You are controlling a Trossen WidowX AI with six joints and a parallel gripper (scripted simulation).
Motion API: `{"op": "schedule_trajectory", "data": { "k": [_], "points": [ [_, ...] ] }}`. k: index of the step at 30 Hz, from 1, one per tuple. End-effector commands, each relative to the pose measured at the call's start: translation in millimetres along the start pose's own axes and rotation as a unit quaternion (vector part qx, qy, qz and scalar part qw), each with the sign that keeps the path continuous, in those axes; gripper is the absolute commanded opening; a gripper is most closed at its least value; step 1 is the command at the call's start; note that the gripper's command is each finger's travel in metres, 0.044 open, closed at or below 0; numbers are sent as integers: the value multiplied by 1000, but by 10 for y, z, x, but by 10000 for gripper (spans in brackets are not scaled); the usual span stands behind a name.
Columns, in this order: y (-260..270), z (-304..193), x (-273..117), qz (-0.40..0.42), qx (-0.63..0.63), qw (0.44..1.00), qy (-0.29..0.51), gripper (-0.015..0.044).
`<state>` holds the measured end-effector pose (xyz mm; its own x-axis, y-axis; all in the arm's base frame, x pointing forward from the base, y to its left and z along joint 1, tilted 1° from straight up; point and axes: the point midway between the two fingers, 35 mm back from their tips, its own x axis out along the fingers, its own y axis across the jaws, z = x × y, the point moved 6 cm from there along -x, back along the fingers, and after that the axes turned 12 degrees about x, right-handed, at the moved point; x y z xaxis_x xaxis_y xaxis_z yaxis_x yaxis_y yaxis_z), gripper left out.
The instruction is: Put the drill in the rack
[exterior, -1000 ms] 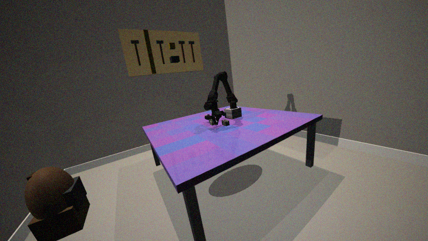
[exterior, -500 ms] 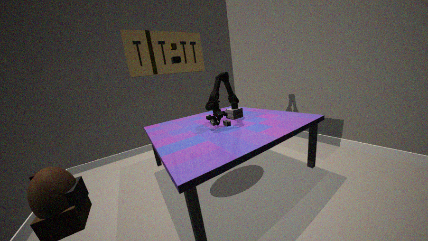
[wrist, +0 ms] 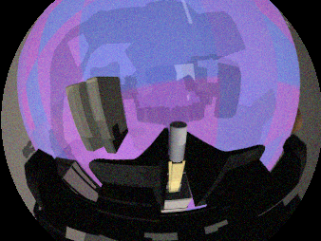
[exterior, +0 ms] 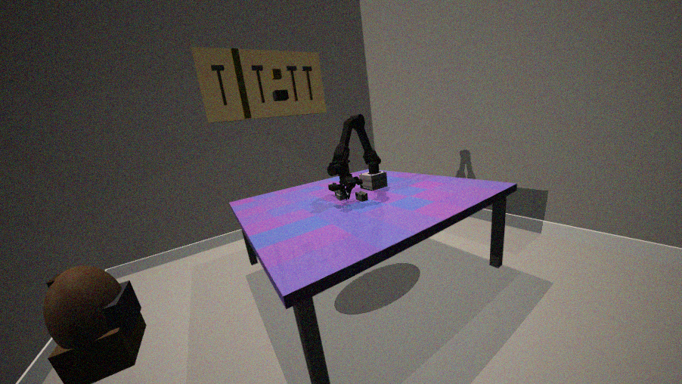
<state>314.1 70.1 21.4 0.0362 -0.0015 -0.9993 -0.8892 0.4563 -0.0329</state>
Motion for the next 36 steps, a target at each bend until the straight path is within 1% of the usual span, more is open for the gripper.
{"op": "schedule_trajectory", "data": {
  "k": [1, 9, 36],
  "points": [
    [4, -4, -18, -1, 1, 1000, 1, 0],
    [6, 3, -21, -1, 1, 1000, 1, 0],
    [79, 346, 7, 0, 1, 1000, -1, 0]
  ]
}}
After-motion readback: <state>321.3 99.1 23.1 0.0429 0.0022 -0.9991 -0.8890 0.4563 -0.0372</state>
